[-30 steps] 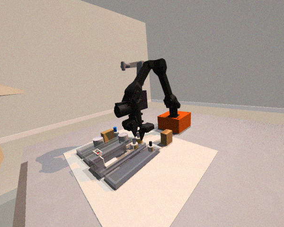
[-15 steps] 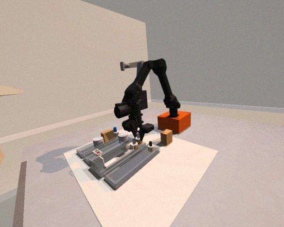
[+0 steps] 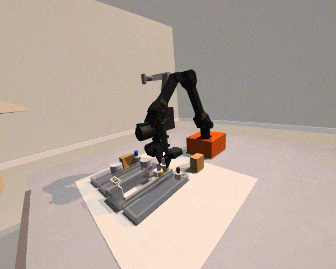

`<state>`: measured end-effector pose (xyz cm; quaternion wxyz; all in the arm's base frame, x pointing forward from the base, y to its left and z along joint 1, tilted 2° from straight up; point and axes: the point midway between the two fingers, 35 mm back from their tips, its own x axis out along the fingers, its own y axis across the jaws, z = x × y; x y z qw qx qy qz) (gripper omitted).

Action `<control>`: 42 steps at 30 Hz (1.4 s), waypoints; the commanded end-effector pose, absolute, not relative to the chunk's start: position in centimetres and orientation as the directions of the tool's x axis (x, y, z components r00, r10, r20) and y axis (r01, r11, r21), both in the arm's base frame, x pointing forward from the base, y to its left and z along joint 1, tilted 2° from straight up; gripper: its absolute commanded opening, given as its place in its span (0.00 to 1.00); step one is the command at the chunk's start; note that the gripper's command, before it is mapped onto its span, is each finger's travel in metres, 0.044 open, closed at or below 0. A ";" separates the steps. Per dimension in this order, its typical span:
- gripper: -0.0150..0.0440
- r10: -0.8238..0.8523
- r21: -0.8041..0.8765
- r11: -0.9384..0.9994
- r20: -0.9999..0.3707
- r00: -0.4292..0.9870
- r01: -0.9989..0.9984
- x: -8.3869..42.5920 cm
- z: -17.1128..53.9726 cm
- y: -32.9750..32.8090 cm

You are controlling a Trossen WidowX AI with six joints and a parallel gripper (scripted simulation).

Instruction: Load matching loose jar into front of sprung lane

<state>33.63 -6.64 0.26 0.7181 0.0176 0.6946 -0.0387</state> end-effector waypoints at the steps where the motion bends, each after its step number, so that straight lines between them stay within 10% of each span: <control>1: 0.25 -0.037 -0.032 0.996 -0.998 0.055 0.084 34.2 0.3 -6.8; 42: 0.25 -0.037 -0.032 0.996 -0.998 0.055 0.084 34.1 -0.9 -6.8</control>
